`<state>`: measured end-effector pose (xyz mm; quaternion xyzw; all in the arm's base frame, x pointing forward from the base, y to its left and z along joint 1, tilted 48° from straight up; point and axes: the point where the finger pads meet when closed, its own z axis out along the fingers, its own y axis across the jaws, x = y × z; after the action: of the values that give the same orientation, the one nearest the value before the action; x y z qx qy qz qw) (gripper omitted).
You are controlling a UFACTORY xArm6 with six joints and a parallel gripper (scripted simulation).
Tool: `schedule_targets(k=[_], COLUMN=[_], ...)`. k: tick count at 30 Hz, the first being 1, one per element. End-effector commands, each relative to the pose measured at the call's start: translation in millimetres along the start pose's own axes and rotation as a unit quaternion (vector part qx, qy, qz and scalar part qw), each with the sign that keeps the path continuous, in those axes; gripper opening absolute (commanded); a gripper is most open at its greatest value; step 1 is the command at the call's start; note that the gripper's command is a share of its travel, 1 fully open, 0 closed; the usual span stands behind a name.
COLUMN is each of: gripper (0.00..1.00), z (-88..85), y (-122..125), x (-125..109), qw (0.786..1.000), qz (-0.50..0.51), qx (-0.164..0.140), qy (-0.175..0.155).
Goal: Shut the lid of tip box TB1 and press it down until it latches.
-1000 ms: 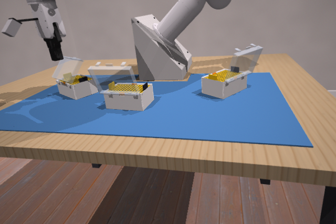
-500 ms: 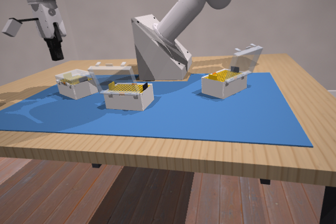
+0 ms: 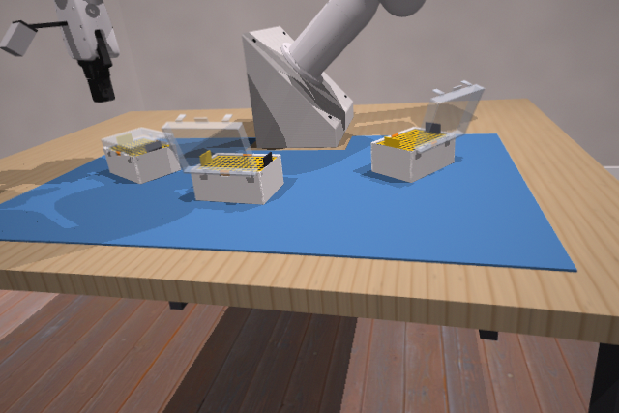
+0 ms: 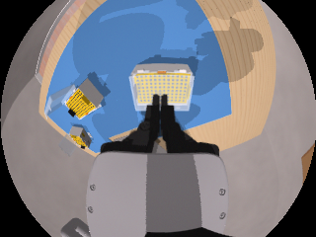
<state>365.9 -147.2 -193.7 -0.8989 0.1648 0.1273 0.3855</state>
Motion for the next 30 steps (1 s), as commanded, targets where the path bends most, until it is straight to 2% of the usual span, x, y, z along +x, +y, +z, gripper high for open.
schedule_targets(k=[1, 18, 30], gripper=[0.0, 0.0, 0.0], z=[-10.9, -40.0, -40.0], y=[0, 0, 0], x=[1, 1, 1], qw=[1.0, 1.0, 1.0], qz=[-0.001, -0.001, -0.001], qx=[-0.001, -0.001, -0.001], qy=[0.002, 0.002, 0.002])
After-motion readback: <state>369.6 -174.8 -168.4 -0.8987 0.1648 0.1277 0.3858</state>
